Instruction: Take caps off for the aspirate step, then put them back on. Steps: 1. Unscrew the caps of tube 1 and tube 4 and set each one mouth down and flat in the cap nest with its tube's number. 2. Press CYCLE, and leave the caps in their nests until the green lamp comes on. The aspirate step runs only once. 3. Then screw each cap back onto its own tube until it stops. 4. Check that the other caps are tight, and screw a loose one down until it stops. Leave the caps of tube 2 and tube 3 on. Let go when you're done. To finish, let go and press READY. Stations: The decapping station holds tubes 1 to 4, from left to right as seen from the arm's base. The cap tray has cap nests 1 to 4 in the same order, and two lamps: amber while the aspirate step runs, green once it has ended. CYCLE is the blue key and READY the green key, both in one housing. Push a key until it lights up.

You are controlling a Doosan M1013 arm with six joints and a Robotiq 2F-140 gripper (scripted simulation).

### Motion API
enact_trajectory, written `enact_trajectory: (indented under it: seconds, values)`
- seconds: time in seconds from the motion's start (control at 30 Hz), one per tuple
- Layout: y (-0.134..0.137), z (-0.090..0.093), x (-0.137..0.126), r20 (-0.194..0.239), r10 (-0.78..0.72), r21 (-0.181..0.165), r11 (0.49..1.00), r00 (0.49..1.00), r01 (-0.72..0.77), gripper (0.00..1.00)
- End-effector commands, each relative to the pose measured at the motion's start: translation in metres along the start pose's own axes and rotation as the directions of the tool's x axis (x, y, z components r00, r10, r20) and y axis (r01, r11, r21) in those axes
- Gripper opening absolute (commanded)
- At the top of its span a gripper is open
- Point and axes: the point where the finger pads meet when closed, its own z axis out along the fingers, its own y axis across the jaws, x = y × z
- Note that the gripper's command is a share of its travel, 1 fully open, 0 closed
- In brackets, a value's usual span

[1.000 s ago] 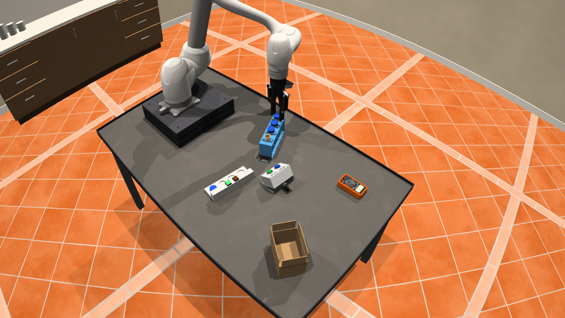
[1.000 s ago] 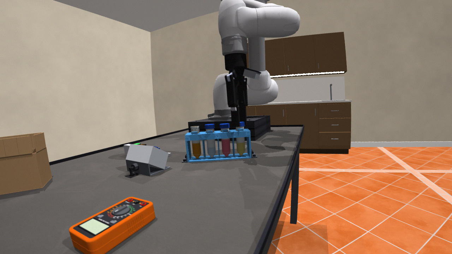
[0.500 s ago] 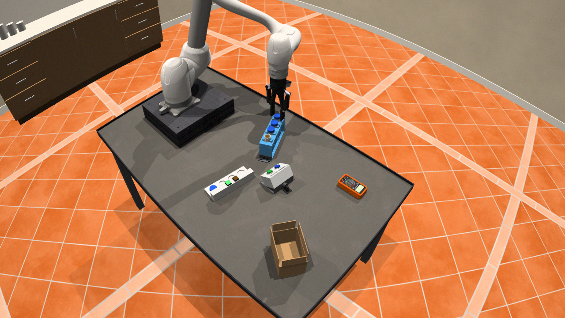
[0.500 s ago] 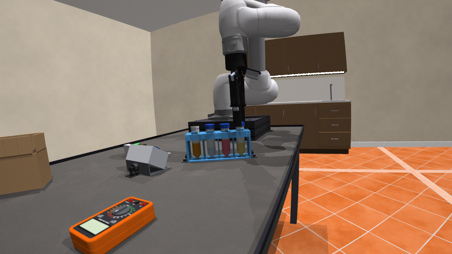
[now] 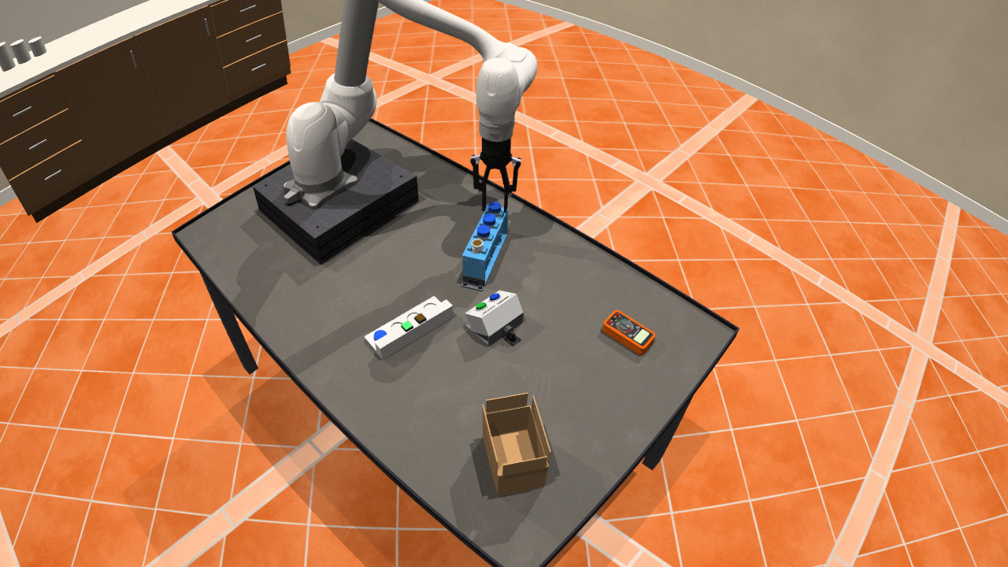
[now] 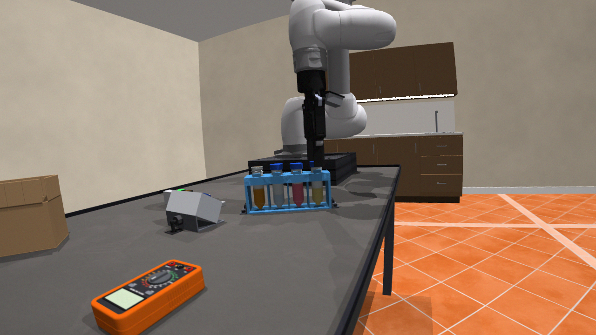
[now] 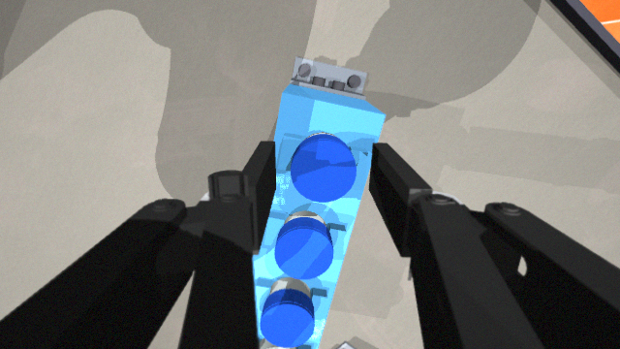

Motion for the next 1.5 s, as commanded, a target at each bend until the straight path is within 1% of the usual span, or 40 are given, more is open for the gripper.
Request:
enact_trajectory:
  seconds: [0.0,0.17,0.3,0.33,0.8,0.9,0.97,1.07,1.17,1.3,1.37,1.47]
  values:
    - [0.0004,-0.0006,-0.0002,-0.006,-0.124,-0.003,0.992,0.992,0.124,0.41]
    - [0.0004,-0.0006,-0.0002,-0.006,-0.319,-0.004,0.948,0.948,0.319,0.41]
    - [0.0005,-0.0006,-0.0002,-0.006,-0.326,-0.004,0.945,0.945,0.326,0.41]
    - [0.0005,-0.0006,-0.0002,-0.006,-0.326,-0.004,0.945,0.945,0.326,0.3]
    - [0.0004,-0.0006,-0.0002,-0.006,-0.326,-0.004,0.945,0.945,0.326,0.3]
    - [0.0005,-0.0006,-0.0002,-0.006,-0.181,-0.003,0.984,0.983,0.181,0.3]
    - [0.0005,-0.0006,-0.0002,-0.006,-0.181,-0.003,0.984,0.983,0.181,0.3]
    - [0.0005,-0.0005,-0.0002,-0.007,-0.032,-0.002,0.999,0.999,0.032,0.3]
    - [0.0005,-0.0004,-0.0002,-0.007,0.118,-0.001,0.993,0.993,-0.118,0.3]
    - [0.0005,-0.0003,-0.0003,-0.007,0.313,0.0,0.95,0.95,-0.313,0.3]
    - [0.0004,-0.0003,-0.0003,-0.007,0.406,0.001,0.914,0.914,-0.406,0.3]
    - [0.0004,-0.0003,-0.0003,-0.007,0.538,0.002,0.843,0.843,-0.538,0.3]
